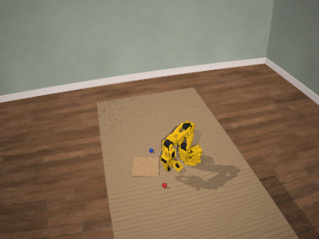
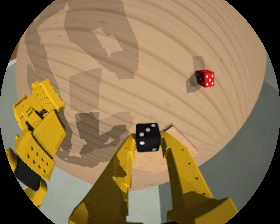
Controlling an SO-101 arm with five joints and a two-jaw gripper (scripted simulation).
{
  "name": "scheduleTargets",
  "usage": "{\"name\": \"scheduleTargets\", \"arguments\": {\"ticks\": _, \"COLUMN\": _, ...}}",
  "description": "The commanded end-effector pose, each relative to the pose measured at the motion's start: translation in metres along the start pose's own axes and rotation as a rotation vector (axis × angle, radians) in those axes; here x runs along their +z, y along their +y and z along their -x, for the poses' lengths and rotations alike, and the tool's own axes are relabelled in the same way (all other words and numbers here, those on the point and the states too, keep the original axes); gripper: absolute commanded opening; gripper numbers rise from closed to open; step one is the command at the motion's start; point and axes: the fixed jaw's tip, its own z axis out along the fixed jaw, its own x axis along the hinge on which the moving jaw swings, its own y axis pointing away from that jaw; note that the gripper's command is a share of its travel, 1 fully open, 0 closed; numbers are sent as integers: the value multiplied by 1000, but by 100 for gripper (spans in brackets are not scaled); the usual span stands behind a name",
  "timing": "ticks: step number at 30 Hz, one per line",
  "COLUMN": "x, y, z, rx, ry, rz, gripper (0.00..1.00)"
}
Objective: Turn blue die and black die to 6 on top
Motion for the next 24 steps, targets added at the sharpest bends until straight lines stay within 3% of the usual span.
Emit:
{"name": "scheduleTargets", "arguments": {"ticks": 1, "x": -3, "y": -4, "z": 1, "rx": 1, "ry": -2, "rz": -43, "gripper": 0}}
{"name": "scheduleTargets", "arguments": {"ticks": 24, "x": 7, "y": -4, "z": 1, "rx": 1, "ry": -2, "rz": -43, "gripper": 0}}
